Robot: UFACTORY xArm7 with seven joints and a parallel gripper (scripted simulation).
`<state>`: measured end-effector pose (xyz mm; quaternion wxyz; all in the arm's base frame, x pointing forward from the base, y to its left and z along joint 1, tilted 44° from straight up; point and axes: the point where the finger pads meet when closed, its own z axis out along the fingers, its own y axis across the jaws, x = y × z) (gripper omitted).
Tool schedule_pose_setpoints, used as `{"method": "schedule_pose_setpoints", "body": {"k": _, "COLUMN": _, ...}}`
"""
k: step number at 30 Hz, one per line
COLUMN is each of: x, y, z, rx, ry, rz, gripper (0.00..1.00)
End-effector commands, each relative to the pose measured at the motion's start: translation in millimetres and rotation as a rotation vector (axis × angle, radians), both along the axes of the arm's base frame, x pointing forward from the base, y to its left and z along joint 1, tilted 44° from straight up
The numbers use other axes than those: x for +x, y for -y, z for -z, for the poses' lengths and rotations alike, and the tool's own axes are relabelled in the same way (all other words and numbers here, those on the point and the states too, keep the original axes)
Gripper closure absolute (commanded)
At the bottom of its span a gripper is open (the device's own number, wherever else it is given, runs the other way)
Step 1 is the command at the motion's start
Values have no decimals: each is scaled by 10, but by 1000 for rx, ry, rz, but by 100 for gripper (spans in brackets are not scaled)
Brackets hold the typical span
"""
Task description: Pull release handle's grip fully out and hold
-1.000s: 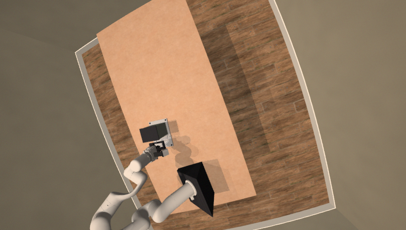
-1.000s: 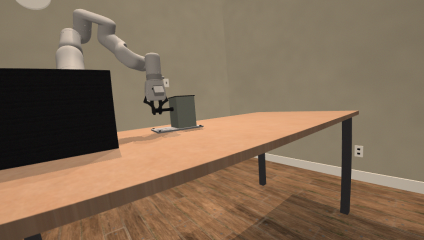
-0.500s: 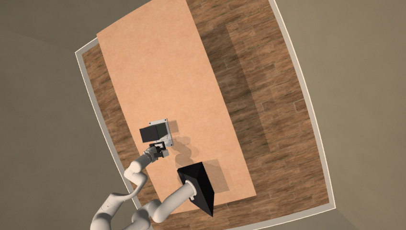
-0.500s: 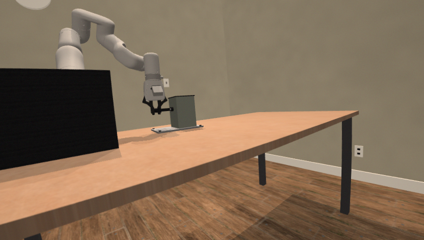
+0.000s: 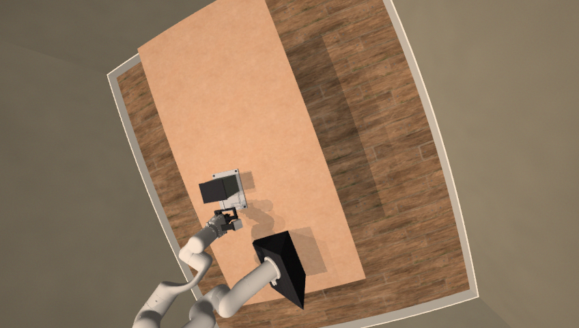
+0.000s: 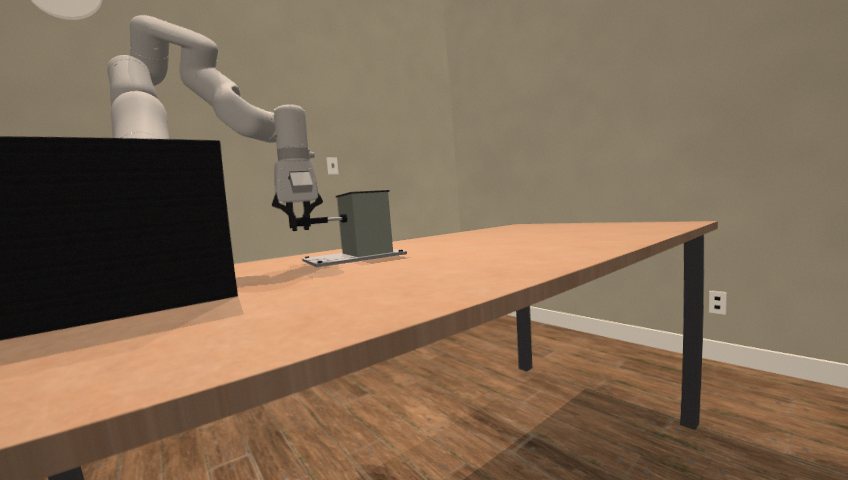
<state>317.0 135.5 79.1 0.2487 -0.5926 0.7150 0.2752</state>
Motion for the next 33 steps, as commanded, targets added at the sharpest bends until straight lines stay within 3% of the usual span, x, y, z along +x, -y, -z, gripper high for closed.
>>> {"method": "schedule_pose_setpoints", "body": {"k": 1, "x": -45, "y": 0, "z": -9, "rx": 0, "ry": 0, "rz": 1, "gripper": 100}}
{"method": "schedule_pose_setpoints", "body": {"k": 12, "x": -197, "y": -23, "z": -24, "rx": 0, "ry": 0, "rz": 1, "gripper": 100}}
{"method": "schedule_pose_setpoints", "body": {"k": 33, "x": -224, "y": -27, "z": -27, "rx": 0, "ry": 0, "rz": 1, "gripper": 100}}
